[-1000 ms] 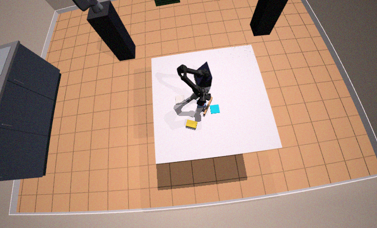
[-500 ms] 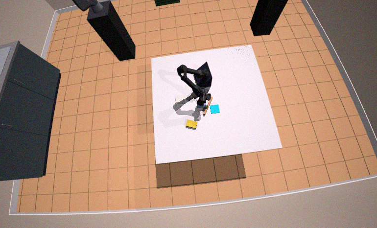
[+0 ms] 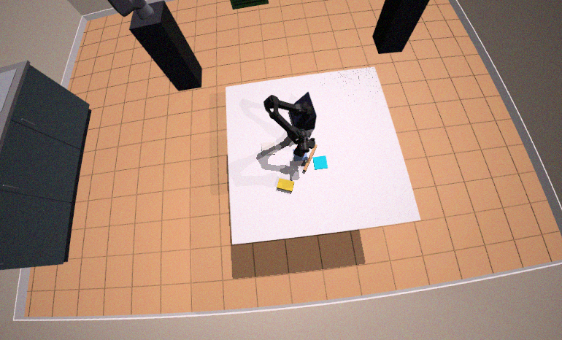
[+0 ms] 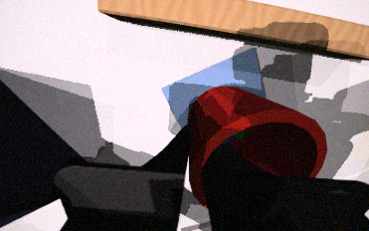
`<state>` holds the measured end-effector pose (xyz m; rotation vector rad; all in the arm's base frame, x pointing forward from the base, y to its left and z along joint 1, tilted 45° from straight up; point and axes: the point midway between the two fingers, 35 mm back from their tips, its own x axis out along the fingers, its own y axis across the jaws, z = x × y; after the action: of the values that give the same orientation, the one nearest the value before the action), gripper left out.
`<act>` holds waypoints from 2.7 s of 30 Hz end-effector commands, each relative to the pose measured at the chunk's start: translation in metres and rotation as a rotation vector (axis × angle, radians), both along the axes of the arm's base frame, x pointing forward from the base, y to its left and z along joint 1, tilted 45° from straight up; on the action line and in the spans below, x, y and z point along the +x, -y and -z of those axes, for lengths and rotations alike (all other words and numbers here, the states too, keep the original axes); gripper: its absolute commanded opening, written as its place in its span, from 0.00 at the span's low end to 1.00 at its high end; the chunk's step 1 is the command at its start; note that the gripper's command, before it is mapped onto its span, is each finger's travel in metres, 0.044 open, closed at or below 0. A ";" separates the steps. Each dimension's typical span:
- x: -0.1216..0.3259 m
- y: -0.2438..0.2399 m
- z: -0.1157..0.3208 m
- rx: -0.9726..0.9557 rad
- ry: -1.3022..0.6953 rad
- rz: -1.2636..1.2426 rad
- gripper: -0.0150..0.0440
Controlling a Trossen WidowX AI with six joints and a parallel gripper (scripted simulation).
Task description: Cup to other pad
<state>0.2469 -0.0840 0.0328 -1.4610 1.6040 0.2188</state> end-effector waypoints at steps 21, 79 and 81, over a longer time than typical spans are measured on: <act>-0.007 -0.031 -0.023 0.002 0.000 -0.003 0.25; 0.036 -0.081 0.012 0.003 0.008 0.000 0.25; 0.038 -0.083 0.014 0.003 0.009 0.000 0.25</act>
<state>0.2807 -0.0055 0.0225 -1.4625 1.5947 0.2131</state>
